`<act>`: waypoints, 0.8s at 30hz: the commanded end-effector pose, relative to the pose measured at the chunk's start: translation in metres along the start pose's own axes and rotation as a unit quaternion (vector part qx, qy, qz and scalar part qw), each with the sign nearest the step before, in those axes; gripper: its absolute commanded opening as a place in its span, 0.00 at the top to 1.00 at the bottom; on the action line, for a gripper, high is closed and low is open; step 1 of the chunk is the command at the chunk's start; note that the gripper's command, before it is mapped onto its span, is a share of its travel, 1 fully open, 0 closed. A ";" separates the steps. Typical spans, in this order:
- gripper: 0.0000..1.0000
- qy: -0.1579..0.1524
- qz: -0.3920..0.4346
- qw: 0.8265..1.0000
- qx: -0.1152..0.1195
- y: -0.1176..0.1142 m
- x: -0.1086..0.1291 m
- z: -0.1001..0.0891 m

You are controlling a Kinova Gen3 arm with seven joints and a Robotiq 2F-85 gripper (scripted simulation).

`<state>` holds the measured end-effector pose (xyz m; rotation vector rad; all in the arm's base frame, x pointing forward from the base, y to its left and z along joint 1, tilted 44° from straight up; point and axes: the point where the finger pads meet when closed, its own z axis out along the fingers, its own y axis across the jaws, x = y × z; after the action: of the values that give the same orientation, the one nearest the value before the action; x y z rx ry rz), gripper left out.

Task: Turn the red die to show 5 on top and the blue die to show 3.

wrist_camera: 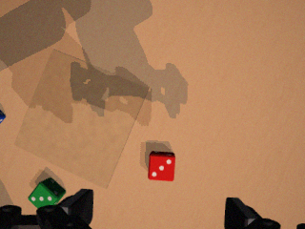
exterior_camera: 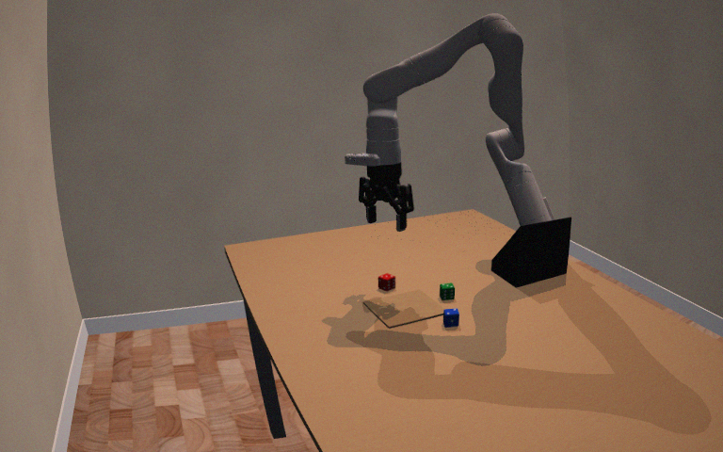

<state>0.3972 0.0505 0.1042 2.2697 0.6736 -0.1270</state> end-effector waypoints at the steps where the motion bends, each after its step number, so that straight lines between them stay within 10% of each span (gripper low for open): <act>1: 0.00 0.000 -0.005 1.000 0.001 0.000 0.000 0.000; 24: 0.00 -0.036 -0.204 0.978 0.011 0.004 -0.020 0.017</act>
<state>0.3852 0.0297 0.1006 2.1110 1.0640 -0.3938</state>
